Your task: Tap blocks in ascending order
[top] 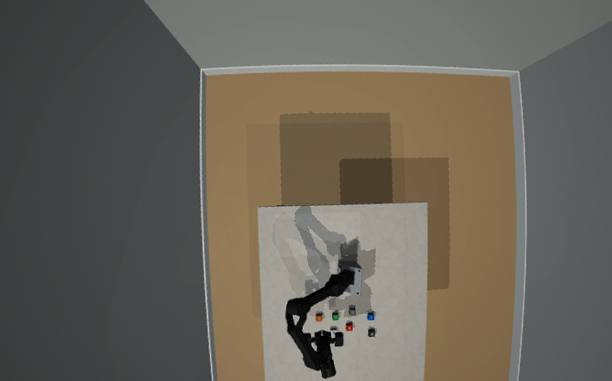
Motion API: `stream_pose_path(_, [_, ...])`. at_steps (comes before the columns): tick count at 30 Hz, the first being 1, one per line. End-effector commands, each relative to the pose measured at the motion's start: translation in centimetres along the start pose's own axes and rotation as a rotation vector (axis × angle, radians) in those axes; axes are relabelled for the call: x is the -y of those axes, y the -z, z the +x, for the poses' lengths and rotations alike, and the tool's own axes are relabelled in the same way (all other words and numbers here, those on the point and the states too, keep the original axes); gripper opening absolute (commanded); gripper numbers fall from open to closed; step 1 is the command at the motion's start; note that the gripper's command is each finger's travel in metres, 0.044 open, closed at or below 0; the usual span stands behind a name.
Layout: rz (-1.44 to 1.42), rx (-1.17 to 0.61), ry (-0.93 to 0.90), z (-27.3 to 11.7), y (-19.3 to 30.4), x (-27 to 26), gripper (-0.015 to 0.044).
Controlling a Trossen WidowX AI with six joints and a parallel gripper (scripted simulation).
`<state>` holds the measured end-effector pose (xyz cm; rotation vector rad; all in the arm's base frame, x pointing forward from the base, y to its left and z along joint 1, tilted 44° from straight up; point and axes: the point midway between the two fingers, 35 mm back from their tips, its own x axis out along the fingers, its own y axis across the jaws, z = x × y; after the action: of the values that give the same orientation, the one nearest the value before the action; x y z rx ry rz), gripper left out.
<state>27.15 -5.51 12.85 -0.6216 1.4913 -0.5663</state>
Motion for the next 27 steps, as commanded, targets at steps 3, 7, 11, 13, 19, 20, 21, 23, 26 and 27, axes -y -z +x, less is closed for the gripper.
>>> stream_pose_path(3, [-0.001, -0.011, 0.011, 6.6, 0.5, 0.6, 0.002])
stream_pose_path(7, [-0.001, -0.011, 0.012, 6.9, 0.5, 0.6, 0.002])
stream_pose_path(11, [-0.001, -0.011, 0.012, 7.1, 0.5, 0.6, 0.002])
stream_pose_path(13, [-0.001, -0.011, 0.011, 7.4, 0.5, 0.6, 0.002])
stream_pose_path(19, [0.0, -0.011, 0.012, 8.4, 0.5, 0.6, 0.002])
stream_pose_path(20, [0.0, -0.011, 0.012, 8.6, 0.5, 0.6, 0.002])
stream_pose_path(21, [0.0, -0.011, 0.012, 8.7, 0.5, 0.6, 0.002])
stream_pose_path(23, [0.0, -0.011, 0.012, 9.0, 0.5, 0.7, 0.002])
stream_pose_path(26, [0.0, -0.011, 0.012, 9.5, 0.6, 0.7, 0.002])
stream_pose_path(27, [0.0, -0.011, 0.013, 9.7, 0.6, 0.7, 0.002])
